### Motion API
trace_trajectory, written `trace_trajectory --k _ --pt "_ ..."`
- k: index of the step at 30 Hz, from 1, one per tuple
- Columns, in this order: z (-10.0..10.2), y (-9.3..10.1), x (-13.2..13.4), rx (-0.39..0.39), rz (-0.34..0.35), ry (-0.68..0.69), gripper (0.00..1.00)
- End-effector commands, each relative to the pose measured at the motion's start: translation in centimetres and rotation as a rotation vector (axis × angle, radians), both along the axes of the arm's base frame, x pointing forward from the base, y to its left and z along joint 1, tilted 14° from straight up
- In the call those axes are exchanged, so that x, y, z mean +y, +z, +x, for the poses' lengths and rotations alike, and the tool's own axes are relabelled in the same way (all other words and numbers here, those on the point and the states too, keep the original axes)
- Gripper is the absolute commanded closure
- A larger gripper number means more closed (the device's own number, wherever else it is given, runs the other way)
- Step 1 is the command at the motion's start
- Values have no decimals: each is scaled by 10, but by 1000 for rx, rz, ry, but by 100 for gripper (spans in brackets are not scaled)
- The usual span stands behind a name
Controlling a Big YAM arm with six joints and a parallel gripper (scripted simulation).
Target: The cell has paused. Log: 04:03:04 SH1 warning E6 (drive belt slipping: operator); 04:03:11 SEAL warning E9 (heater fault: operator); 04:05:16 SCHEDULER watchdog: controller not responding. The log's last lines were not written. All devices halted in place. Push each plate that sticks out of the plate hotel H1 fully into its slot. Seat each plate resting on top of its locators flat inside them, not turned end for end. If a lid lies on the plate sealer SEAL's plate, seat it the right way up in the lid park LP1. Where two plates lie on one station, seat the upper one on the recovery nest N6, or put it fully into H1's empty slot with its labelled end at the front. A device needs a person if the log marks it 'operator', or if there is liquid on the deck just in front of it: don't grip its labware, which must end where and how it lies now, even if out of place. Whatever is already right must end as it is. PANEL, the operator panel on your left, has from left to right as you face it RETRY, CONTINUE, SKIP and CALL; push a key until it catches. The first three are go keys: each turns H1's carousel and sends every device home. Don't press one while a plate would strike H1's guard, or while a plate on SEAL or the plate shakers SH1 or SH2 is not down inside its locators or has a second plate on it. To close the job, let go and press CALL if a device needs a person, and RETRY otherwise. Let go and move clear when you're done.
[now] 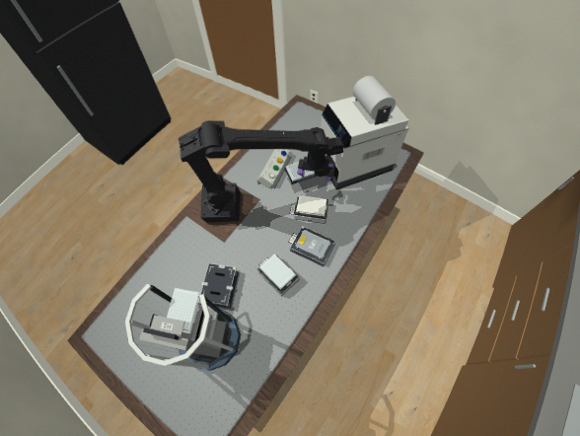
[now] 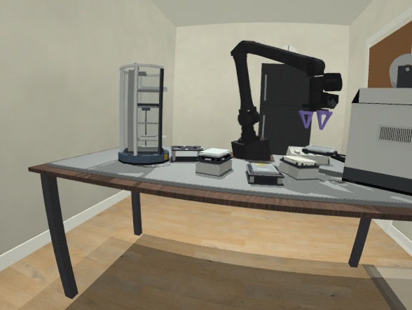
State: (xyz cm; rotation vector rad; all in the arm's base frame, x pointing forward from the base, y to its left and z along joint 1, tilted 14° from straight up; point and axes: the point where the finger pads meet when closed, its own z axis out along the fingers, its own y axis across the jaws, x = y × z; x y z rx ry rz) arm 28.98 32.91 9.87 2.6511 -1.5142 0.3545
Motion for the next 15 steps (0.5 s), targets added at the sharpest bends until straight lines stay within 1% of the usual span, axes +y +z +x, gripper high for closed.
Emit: trace_trajectory --k 1,9,11,13,15 --pt "4 34 20 -37 54 0 0" --pt "0 55 23 -37 55 0 0" --pt "0 57 23 -32 48 -3 0" --pt "-2 63 25 -32 50 -1 0" --pt "-2 63 25 -32 50 -1 0"
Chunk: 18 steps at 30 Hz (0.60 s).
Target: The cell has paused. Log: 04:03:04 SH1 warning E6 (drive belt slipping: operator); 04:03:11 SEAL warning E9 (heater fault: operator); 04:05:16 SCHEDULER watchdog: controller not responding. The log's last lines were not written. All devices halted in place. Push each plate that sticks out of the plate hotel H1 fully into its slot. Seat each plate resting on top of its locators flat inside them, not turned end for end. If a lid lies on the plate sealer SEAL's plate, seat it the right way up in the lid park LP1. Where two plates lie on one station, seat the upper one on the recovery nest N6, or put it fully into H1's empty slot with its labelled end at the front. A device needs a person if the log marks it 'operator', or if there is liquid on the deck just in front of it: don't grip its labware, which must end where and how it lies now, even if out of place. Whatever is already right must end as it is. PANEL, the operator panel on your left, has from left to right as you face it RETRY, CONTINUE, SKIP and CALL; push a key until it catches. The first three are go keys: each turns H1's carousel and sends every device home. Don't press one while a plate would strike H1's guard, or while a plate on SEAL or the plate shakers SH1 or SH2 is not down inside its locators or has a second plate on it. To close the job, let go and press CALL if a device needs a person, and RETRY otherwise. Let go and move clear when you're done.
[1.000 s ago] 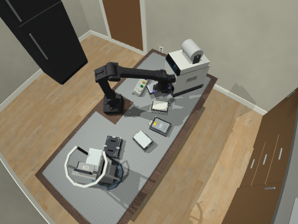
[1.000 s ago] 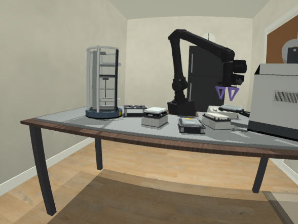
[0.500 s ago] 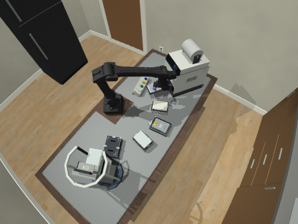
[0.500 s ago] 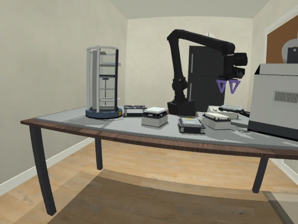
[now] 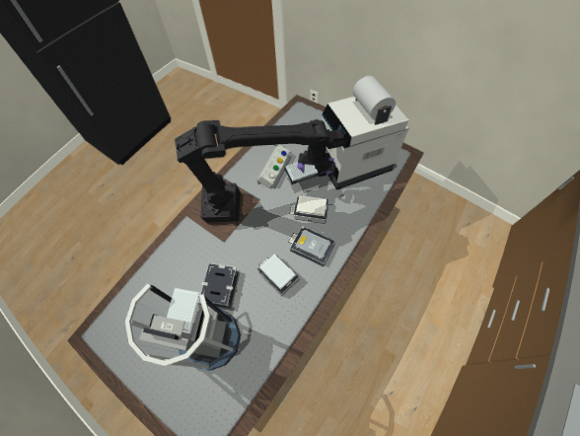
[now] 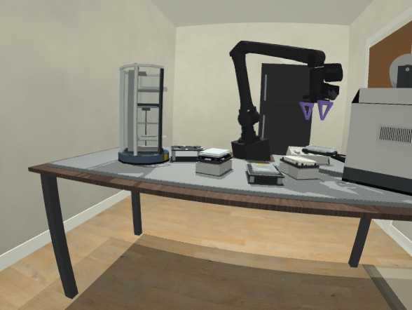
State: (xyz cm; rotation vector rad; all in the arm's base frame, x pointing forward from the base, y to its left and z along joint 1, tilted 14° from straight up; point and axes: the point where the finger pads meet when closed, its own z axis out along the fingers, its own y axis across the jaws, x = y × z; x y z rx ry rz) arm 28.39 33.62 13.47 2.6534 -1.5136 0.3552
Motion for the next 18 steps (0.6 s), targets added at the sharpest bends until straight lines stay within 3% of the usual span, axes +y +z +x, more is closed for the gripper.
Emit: trace_trajectory --k 1,5,7,9,15,17,18 --pt "6 27 16 -29 44 -8 0" --pt "2 40 19 -35 55 -1 0" --pt "-2 30 20 -28 44 -34 0" --pt "-18 8 8 -12 11 -99 0" --pt "-34 1 18 -49 43 -293 0" --pt "-34 1 18 -49 43 -293 0" --pt "-30 11 30 -67 80 -325 0"
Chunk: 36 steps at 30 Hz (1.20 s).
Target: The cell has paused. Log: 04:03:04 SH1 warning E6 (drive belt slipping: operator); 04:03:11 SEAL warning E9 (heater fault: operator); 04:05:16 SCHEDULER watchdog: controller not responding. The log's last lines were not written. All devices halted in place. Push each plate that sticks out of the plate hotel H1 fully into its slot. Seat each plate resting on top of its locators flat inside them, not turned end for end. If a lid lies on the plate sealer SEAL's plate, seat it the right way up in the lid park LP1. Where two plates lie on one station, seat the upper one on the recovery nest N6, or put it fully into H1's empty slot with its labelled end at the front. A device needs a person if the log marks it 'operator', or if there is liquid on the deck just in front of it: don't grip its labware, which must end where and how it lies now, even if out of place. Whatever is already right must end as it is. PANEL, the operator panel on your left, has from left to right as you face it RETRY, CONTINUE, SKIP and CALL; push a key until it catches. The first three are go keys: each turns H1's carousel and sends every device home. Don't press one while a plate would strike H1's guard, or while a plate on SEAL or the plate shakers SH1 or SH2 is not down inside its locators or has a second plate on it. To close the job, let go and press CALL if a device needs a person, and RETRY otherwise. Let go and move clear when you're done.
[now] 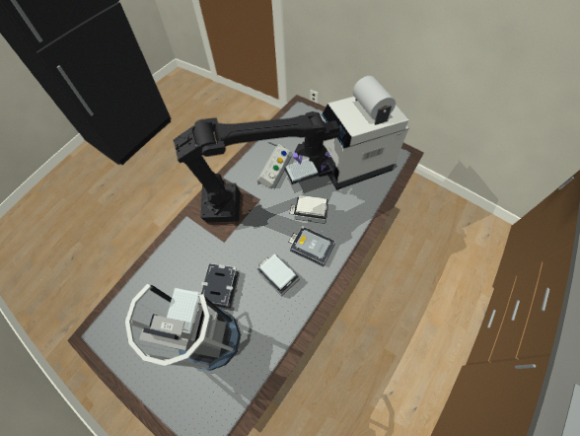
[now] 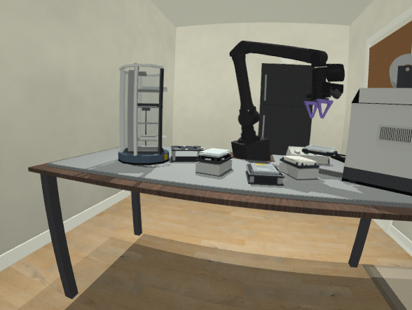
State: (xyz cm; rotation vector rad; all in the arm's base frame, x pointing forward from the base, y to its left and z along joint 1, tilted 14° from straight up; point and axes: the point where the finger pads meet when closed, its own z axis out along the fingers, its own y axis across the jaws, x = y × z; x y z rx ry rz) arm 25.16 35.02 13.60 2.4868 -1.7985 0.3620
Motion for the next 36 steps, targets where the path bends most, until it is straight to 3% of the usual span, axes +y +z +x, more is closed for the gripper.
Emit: trace_trajectory --k 1,4,14,18,26,36 --pt "-3 4 15 -41 44 -147 0" --pt "-15 -6 13 -49 42 -244 0" --pt "-43 -11 30 -110 103 -568 0" --pt "-49 -10 33 -124 121 -633 0" --pt "-73 -20 45 -119 117 -639 0" --pt "-93 -13 70 -118 156 -641 0"
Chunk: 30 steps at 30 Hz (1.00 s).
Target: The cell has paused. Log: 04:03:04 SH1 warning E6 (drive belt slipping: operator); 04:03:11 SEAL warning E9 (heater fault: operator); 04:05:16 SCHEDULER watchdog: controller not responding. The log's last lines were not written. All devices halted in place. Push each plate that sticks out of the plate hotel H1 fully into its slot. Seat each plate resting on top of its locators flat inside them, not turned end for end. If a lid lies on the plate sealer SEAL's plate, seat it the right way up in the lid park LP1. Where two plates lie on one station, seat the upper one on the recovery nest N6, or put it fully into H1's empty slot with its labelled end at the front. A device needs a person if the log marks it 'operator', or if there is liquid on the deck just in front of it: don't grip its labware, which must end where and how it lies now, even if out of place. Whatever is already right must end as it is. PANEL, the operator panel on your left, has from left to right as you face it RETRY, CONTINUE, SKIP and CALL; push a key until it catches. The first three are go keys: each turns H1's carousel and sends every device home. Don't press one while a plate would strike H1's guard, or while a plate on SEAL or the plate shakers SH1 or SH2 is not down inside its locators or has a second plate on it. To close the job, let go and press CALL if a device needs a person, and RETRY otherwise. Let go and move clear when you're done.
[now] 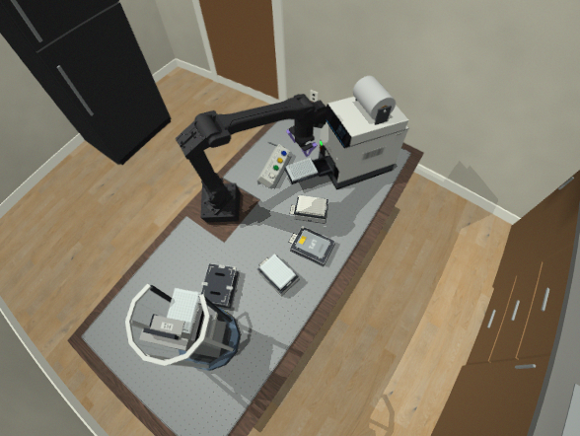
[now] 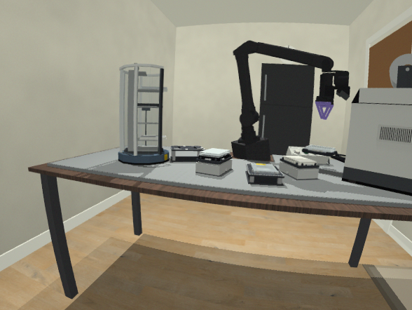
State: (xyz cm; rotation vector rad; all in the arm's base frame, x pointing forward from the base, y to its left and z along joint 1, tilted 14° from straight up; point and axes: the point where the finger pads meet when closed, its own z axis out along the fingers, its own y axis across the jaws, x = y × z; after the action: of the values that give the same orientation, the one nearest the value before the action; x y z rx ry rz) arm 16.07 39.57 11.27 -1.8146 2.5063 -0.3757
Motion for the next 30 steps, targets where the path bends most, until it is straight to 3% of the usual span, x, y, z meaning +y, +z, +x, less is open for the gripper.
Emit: trace_trajectory --k 1,14,18,30 --pt "-4 12 29 -20 61 -21 0" --pt "-38 4 46 -17 62 -21 0" --pt "-31 7 45 -3 54 67 0" --pt "-36 4 43 40 2 326 0"
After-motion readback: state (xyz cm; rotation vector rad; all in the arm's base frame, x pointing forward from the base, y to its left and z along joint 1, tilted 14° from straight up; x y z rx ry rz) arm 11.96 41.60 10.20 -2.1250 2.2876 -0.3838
